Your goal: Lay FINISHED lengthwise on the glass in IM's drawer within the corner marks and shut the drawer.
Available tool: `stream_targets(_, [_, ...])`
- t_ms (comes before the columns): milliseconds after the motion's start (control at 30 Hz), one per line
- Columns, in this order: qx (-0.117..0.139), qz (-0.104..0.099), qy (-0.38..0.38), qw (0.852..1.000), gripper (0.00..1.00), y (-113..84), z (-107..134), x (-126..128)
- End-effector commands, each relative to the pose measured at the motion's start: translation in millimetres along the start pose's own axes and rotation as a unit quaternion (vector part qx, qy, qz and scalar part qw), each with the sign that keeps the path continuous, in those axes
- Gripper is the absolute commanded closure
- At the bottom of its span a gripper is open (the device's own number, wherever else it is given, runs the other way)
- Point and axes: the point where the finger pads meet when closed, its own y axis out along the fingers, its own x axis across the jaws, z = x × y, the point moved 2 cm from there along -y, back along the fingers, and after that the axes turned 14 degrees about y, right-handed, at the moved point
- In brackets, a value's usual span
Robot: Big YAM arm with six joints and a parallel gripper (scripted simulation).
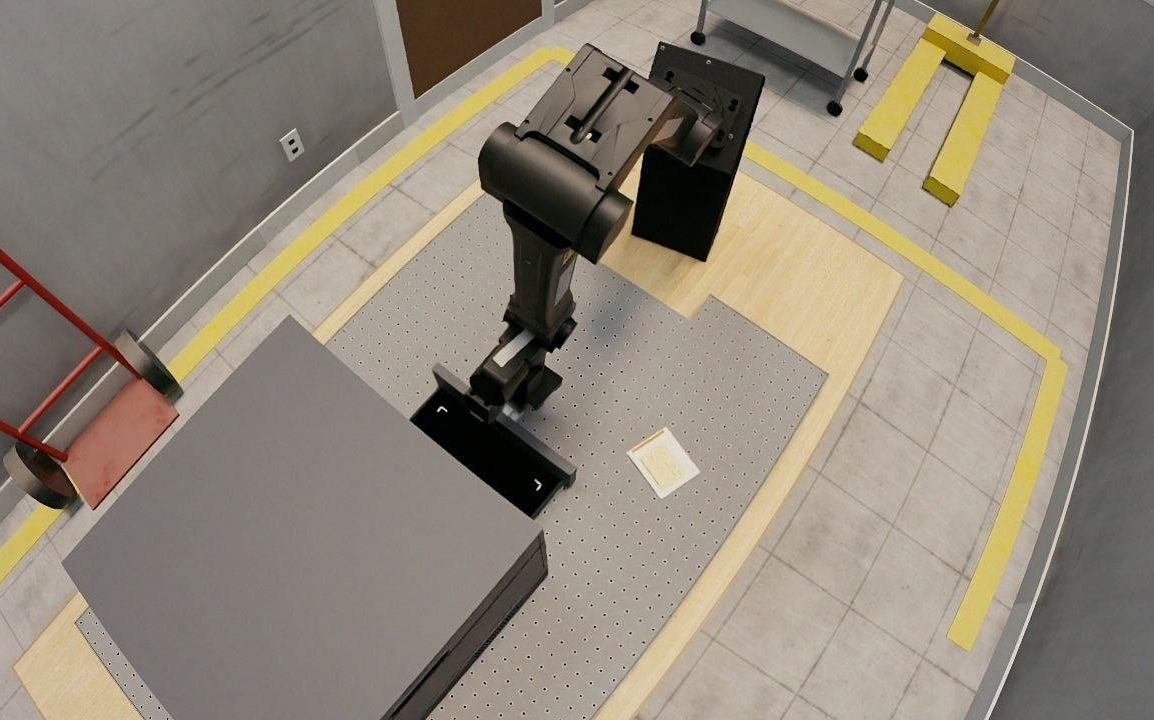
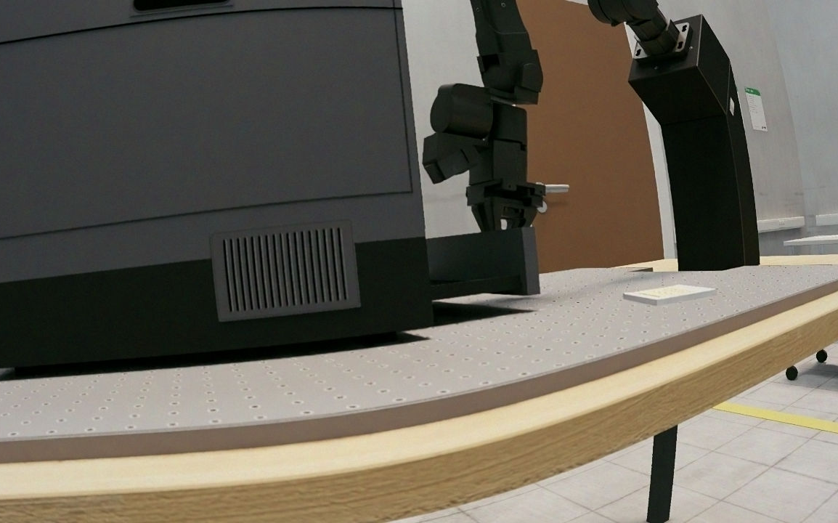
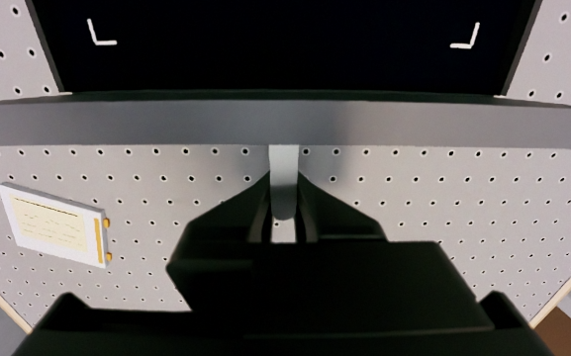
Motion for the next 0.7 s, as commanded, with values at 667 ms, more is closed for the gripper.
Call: stream_targets(667, [0.103, 0.023, -0.001, 0.994, 0.92, -7.1, 50.8, -9.8])
